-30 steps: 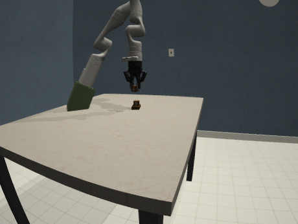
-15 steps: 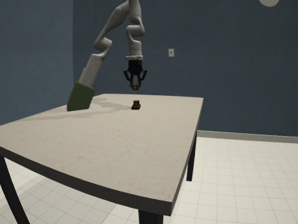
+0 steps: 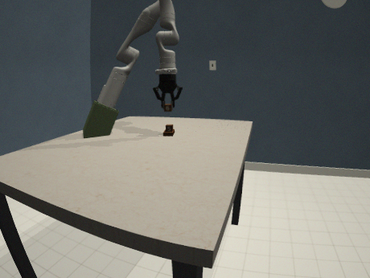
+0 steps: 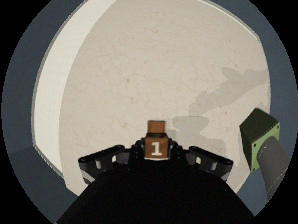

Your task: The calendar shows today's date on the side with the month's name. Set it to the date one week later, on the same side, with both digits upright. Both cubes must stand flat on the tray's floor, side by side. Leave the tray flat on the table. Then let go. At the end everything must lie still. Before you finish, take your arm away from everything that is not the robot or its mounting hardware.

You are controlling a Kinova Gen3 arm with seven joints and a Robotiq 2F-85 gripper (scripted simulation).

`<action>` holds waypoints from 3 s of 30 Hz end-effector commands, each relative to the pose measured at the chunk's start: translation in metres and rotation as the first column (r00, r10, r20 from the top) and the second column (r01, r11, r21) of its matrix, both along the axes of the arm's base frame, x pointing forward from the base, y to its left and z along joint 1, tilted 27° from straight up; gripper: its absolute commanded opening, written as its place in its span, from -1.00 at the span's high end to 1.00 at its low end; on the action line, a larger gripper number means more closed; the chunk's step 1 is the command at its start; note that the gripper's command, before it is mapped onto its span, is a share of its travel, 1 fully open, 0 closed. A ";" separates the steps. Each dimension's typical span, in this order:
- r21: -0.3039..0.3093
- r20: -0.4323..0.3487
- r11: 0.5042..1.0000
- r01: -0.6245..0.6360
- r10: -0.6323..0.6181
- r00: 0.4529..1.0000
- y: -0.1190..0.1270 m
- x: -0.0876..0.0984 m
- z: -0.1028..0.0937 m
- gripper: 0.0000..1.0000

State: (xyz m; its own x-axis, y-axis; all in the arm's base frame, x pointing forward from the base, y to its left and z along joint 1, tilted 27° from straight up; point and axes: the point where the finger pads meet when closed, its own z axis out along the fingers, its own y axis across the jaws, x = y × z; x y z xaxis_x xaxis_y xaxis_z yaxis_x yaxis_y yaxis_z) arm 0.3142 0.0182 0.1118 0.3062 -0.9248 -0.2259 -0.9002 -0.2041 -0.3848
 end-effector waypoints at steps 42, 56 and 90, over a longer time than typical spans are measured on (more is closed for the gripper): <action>0.000 0.001 1.000 0.001 -0.001 1.000 0.018 0.017 -0.052 0.43; 0.000 0.001 1.000 0.001 -0.001 1.000 0.021 0.020 -0.058 0.43; 0.000 0.001 1.000 0.001 -0.001 1.000 0.021 0.020 -0.058 0.43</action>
State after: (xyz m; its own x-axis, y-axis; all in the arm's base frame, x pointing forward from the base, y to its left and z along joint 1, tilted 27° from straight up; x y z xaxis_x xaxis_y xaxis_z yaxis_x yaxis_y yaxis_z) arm 0.3337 0.0390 0.0532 0.3060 -0.9248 -0.2259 -0.8999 -0.2036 -0.3855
